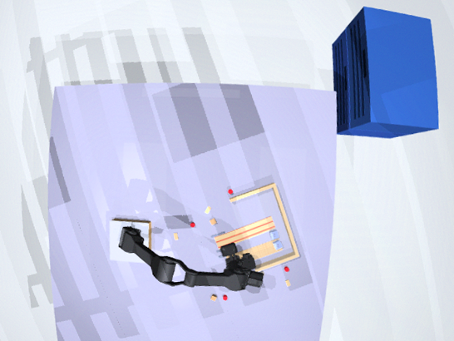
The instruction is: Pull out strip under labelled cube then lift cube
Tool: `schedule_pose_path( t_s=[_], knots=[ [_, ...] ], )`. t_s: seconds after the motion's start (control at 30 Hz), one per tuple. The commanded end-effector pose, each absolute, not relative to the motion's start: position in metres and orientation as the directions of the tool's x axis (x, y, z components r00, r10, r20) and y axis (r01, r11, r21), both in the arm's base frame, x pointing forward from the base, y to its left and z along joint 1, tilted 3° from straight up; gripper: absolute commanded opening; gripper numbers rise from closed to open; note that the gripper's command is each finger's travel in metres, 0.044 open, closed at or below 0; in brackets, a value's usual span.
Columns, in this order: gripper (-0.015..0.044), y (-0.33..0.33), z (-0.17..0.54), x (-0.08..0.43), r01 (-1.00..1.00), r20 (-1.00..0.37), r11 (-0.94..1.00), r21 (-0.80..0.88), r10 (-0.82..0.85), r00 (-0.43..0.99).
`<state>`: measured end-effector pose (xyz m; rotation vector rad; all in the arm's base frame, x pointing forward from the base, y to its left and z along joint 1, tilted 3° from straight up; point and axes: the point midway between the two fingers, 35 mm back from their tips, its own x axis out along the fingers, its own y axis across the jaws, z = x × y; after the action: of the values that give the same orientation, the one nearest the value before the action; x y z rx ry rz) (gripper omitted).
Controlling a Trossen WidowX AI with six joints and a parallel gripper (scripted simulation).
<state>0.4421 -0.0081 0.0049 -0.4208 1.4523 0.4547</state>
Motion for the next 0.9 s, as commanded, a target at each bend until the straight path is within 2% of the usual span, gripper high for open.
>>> schedule_pose_path(
  t_s=[0.0, 0.87],
  knots=[
    [0.0000, -0.009, 0.003, 0.443, -0.540, -0.997, 0.842, -0.005, 0.035, 0.065],
    [0.0000, -0.019, -0.001, 0.427, -0.540, -0.997, 0.842, -0.005, 0.035, 0.063]
  ],
)
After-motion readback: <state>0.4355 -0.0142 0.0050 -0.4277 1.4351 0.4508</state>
